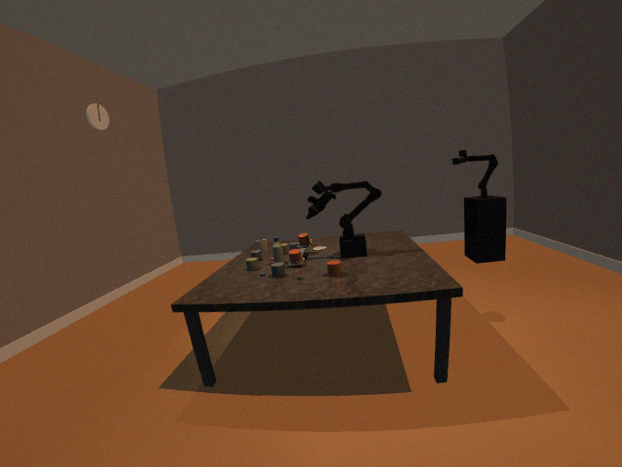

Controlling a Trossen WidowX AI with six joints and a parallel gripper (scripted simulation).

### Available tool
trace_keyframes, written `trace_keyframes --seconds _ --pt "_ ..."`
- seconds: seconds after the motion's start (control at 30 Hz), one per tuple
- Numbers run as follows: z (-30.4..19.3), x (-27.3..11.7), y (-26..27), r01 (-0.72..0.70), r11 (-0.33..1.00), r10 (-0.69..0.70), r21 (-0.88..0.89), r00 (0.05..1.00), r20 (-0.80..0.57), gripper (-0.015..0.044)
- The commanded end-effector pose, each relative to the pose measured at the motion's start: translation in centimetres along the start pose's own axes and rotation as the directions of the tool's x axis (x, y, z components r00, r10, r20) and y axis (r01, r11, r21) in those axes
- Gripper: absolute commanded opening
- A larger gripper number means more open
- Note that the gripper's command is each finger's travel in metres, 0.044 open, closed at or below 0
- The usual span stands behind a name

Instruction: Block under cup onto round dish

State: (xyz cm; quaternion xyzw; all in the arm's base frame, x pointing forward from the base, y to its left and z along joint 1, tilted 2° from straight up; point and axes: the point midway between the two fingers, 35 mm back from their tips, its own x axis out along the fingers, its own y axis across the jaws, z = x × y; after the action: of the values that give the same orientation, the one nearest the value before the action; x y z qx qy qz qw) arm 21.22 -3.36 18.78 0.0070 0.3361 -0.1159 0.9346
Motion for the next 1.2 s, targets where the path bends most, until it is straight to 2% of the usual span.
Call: trace_keyframes --seconds 0.0,0.07,0.3,0.6,0.87,1.17 --pt "-2.7 -0.7 3.0 -0.128 0.992 0.127 -0.022 0.991 -0.042 0.044" --pt "-3.5 -1.0 3.9 -0.167 0.985 0.166 -0.03 0.985 -0.056 0.044" --pt "-3.5 -1.0 4.1 -0.176 0.983 0.172 -0.051 0.983 -0.067 0.044" --pt "-1.9 -0.1 6.2 -0.247 0.919 0.192 -0.308 0.961 -0.199 0.044" --pt "-0.9 1.4 8.5 -0.341 0.793 0.198 -0.505 0.928 -0.316 0.044" --pt "-0.2 3.7 11.4 -0.463 0.587 0.193 -0.664 0.877 -0.441 0.044"
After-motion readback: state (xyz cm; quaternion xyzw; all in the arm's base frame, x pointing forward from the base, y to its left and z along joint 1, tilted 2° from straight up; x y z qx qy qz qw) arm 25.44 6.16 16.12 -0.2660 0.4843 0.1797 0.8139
